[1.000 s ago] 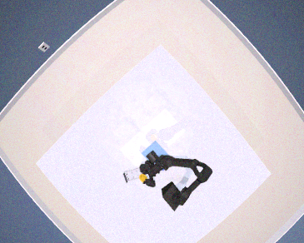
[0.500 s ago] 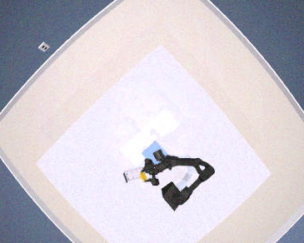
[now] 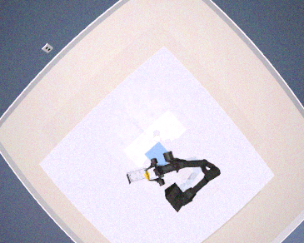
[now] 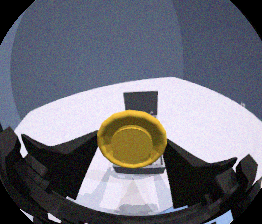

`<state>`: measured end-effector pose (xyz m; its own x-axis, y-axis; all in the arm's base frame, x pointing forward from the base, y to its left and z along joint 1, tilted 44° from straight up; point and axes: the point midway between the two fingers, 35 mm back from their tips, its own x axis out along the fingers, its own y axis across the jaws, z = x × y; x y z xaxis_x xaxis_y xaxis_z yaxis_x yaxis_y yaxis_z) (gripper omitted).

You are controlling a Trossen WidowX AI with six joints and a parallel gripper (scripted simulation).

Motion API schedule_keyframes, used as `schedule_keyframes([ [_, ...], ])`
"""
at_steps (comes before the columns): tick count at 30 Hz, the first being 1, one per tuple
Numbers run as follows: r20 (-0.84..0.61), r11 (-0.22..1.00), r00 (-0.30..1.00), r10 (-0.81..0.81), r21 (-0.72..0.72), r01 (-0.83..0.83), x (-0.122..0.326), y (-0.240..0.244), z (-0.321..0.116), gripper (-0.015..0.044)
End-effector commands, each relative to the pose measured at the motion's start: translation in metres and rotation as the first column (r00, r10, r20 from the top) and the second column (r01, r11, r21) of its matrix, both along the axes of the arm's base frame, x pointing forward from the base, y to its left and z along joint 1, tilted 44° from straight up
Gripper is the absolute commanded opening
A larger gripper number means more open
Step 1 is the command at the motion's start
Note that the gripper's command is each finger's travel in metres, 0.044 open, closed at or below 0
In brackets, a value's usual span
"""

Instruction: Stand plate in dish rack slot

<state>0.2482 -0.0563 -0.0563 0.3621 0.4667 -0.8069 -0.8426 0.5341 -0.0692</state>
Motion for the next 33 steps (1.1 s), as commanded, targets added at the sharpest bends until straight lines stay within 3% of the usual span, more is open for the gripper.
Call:
schedule_keyframes([
  [1,0.105,0.998,0.993,0.056,-0.015,-0.054,-0.002,-0.003,0.003,0.0],
  [6,0.197,0.994,0.975,0.103,-0.045,-0.096,-0.003,-0.007,0.005,0.0],
  [33,0.193,0.994,0.976,0.103,-0.046,-0.096,0.011,0.008,-0.014,0.0],
])
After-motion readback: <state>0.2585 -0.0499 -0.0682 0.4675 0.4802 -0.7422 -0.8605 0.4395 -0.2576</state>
